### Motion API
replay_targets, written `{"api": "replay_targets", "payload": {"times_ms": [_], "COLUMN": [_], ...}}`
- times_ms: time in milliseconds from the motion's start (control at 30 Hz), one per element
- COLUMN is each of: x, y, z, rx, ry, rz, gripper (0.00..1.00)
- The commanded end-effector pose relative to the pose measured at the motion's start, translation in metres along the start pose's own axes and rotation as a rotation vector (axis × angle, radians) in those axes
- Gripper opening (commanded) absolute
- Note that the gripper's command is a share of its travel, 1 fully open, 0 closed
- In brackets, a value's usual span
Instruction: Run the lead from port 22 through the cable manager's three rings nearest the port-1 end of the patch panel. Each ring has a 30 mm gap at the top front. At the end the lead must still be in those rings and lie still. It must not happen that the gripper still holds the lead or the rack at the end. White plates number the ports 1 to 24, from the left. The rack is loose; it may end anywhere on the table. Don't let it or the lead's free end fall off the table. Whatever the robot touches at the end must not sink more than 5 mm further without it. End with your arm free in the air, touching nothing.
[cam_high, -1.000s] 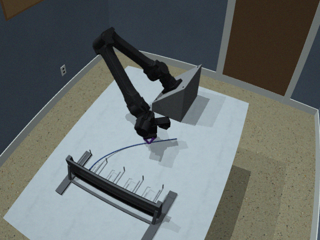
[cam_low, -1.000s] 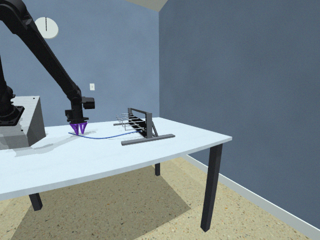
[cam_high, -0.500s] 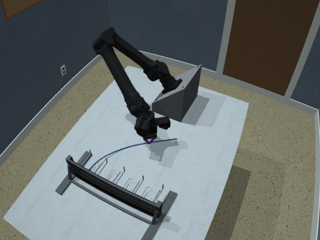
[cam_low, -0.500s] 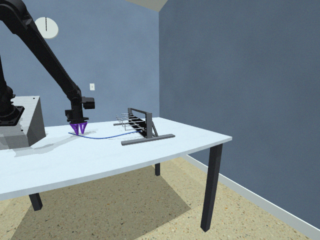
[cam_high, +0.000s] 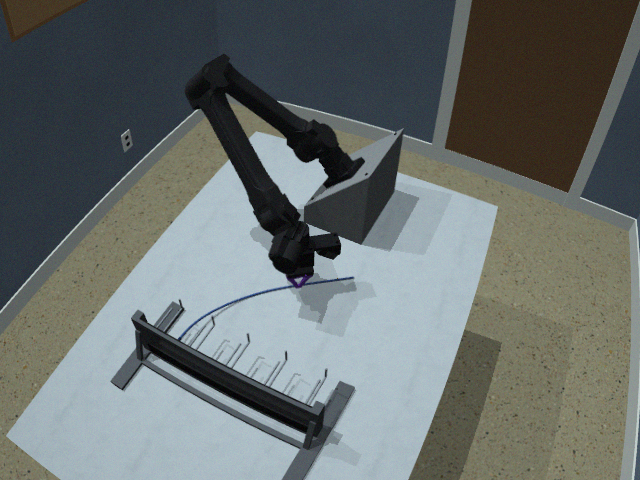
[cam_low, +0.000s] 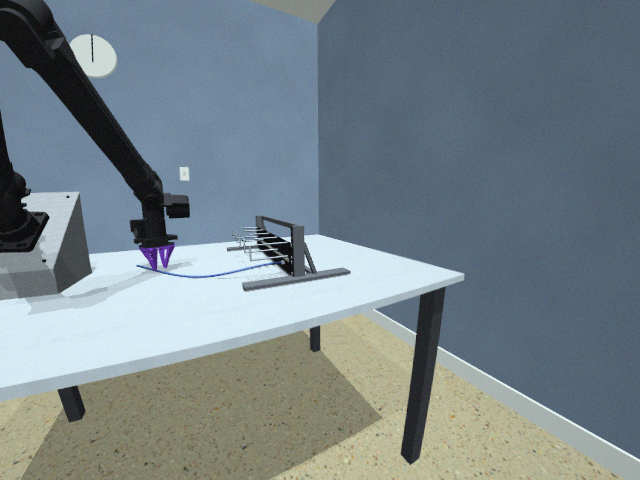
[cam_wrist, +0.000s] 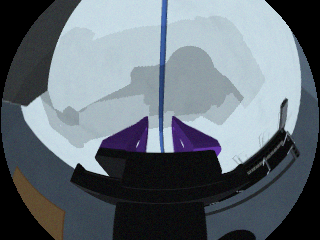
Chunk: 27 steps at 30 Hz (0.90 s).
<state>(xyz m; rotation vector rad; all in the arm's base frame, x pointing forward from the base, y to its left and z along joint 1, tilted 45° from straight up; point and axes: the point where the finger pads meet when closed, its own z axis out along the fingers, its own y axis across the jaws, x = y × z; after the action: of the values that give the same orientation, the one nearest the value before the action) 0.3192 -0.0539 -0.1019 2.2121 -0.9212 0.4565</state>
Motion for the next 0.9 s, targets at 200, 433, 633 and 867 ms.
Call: {"api": "replay_targets", "payload": {"times_ms": [200, 433, 633, 867], "x": [0.0131, 0.0123, 0.0096, 0.0076], "y": [-0.0073, -0.0077, -0.0064, -0.005], "z": [-0.0032, -0.0015, 0.0015, 0.0041], "rx": [0.019, 0.019, 0.013, 0.008], "ry": [0.009, 0.009, 0.005, 0.003], "rz": [0.025, 0.025, 0.018, 0.015], "gripper": [0.32, 0.32, 0.32, 0.32]}}
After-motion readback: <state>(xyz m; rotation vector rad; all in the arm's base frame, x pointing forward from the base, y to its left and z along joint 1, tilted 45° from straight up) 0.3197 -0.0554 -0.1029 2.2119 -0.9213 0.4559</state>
